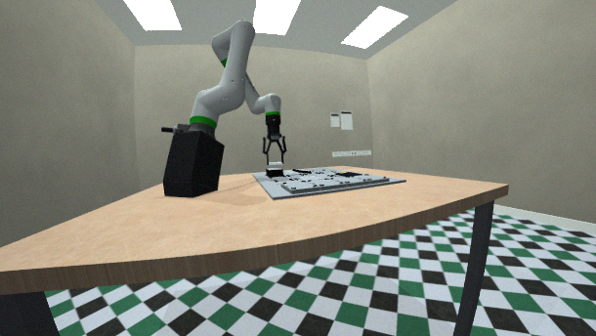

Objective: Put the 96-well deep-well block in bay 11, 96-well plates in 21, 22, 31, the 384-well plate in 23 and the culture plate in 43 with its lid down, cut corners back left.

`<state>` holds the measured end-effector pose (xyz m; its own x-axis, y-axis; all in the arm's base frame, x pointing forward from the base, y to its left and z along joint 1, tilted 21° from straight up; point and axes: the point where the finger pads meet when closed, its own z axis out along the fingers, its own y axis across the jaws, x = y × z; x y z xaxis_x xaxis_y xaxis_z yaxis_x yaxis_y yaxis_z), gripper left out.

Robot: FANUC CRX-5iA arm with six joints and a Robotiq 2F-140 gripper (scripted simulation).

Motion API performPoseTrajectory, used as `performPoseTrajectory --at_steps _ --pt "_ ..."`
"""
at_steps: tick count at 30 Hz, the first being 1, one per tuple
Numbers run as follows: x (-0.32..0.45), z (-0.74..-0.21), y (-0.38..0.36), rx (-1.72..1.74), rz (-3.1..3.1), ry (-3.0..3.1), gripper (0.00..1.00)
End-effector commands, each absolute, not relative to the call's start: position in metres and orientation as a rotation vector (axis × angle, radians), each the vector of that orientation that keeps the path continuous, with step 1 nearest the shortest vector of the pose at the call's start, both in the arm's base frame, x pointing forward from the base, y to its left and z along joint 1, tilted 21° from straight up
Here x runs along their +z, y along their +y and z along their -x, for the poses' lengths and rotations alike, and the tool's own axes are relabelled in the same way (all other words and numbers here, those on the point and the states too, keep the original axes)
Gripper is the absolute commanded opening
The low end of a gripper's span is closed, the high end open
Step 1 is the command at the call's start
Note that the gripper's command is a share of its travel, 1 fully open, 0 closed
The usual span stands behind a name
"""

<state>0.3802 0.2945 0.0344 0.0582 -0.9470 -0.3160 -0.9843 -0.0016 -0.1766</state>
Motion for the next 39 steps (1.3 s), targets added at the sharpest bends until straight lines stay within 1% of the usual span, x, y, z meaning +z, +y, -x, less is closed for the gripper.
performPoseTrajectory --at_steps 1,8,39 --pt "0.037 -0.380 0.294 0.149 1.997 1.936 0.10" --pt "0.036 -0.383 0.290 0.132 2.059 1.867 0.10" --pt "0.024 -0.432 0.231 0.131 2.062 1.864 0.10"
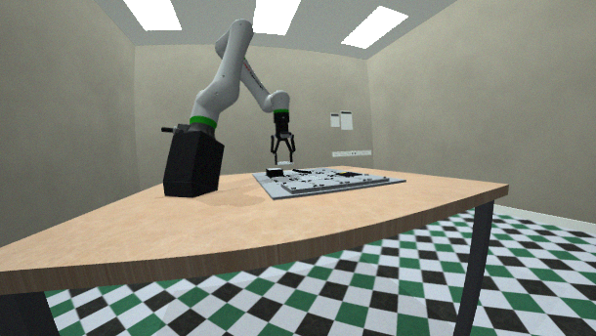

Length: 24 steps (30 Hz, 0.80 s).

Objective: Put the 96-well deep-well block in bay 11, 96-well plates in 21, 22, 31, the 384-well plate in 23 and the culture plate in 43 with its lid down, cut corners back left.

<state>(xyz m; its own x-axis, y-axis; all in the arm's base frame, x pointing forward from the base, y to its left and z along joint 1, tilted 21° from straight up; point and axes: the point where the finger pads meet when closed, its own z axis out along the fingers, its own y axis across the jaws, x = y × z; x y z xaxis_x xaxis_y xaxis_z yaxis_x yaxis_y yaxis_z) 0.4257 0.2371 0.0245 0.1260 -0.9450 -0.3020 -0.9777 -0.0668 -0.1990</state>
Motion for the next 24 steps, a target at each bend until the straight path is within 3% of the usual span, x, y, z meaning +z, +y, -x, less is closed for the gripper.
performPoseTrajectory --at_steps 1,24 --pt "0.023 -0.433 0.229 0.131 2.062 1.864 0.10" --pt "0.016 -0.465 0.190 0.131 2.062 1.864 0.10"
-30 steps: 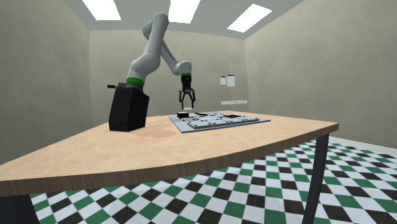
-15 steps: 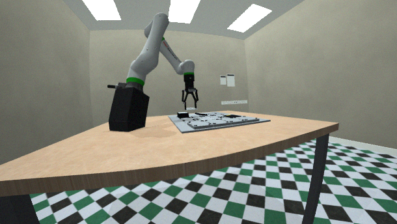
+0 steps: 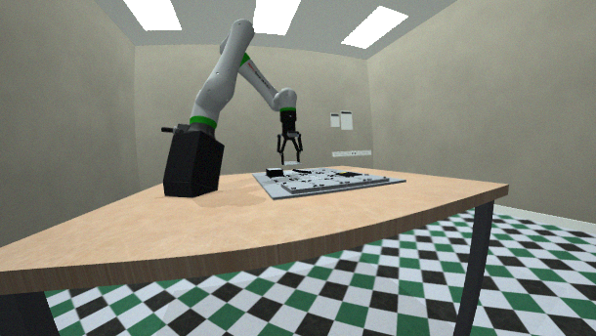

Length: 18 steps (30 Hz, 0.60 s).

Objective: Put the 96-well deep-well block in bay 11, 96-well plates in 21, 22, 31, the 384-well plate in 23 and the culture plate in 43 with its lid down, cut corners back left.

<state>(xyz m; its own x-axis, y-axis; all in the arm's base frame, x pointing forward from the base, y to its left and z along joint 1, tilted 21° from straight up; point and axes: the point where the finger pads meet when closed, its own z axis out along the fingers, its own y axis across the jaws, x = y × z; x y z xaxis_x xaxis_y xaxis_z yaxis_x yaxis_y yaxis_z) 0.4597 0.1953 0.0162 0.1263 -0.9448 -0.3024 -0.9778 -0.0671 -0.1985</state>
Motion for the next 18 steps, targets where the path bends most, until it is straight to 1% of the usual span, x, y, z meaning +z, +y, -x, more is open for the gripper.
performPoseTrajectory --at_steps 1,18 --pt "0.015 -0.467 0.187 0.131 2.062 1.864 0.10" --pt "0.009 -0.491 0.157 0.131 2.062 1.864 0.10"
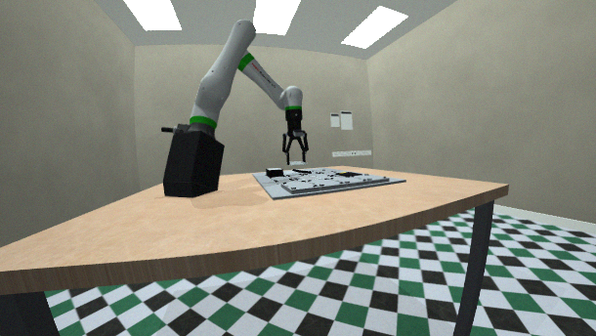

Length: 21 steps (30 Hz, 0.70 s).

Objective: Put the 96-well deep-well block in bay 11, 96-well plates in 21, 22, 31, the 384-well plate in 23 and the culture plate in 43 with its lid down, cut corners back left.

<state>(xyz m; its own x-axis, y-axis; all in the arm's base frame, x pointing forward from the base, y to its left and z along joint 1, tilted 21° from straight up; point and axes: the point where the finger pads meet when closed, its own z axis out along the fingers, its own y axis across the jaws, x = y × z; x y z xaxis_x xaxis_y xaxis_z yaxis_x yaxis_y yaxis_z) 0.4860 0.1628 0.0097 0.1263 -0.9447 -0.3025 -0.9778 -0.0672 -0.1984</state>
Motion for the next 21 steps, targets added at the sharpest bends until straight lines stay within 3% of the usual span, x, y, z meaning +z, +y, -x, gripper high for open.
performPoseTrajectory --at_steps 1,21 --pt "0.0087 -0.4931 0.1547 0.131 2.062 1.864 0.10" --pt "0.0015 -0.4981 0.1520 0.131 2.062 1.864 0.10"
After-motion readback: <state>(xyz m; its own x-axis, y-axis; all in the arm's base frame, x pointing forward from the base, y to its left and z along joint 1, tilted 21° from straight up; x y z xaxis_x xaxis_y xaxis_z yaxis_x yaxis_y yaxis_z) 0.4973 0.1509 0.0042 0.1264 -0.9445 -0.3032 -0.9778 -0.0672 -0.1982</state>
